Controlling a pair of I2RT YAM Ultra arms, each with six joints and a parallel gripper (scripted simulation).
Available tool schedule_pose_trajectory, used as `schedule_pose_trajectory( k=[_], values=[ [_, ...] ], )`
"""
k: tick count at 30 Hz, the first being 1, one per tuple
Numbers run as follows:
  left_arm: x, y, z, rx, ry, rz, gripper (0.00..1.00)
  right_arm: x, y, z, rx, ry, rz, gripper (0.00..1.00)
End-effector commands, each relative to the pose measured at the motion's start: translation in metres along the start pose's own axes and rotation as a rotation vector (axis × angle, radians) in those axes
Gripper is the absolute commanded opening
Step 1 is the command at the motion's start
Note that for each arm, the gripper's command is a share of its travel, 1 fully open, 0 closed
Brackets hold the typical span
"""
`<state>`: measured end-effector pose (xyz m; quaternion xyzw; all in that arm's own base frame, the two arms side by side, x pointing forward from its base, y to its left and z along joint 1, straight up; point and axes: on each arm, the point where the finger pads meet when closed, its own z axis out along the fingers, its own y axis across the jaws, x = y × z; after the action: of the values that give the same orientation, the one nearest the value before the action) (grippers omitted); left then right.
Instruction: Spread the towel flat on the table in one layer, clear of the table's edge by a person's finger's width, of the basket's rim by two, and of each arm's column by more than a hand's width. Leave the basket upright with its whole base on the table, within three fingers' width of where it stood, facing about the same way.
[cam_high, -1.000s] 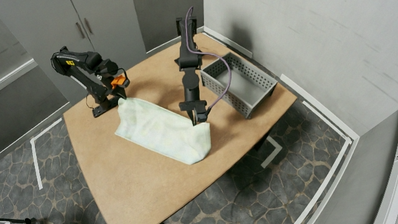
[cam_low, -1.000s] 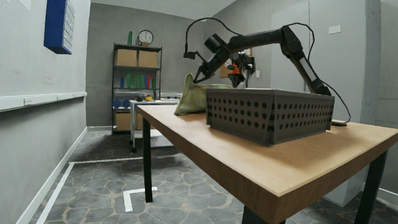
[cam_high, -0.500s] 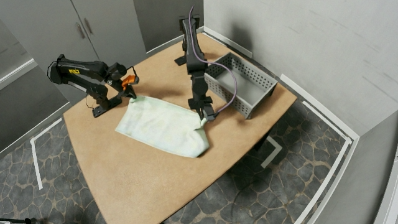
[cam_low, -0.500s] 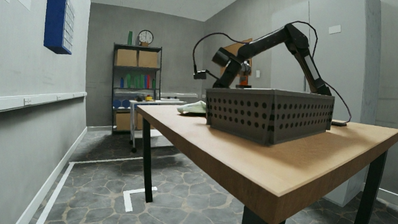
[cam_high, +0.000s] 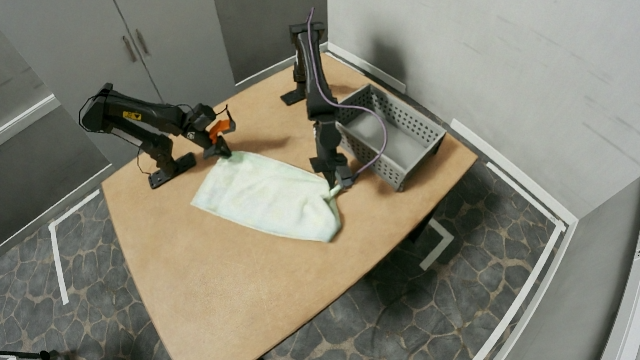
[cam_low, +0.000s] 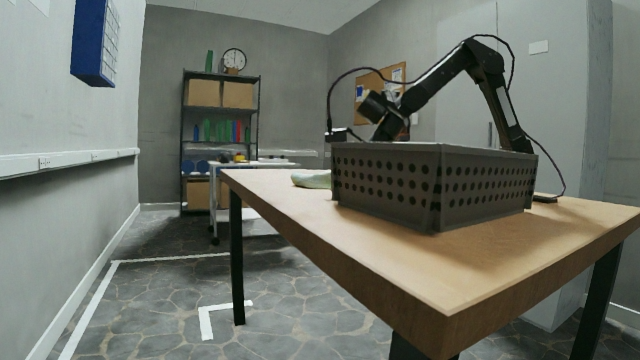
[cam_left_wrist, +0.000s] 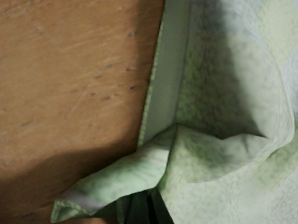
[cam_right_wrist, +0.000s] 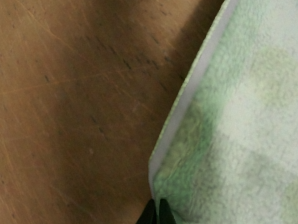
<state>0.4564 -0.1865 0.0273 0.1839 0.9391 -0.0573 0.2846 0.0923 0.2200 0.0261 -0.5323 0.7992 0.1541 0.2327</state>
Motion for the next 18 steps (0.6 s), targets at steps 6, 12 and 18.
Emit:
schedule_pose_trajectory(
  k=[6, 12, 18],
  values=[
    [0.008, 0.013, 0.001, -0.024, -0.037, -0.016, 0.0, -0.009, 0.012, 0.021, -0.028, -0.036, -0.032, 0.0],
    [0.015, 0.016, -0.004, -0.028, -0.021, -0.021, 0.0, -0.028, 0.017, 0.018, -0.038, -0.071, -0.045, 0.0],
    [0.016, 0.013, -0.009, -0.02, -0.021, -0.018, 0.12, -0.027, 0.02, 0.017, -0.042, -0.051, -0.057, 0.12]
  ],
)
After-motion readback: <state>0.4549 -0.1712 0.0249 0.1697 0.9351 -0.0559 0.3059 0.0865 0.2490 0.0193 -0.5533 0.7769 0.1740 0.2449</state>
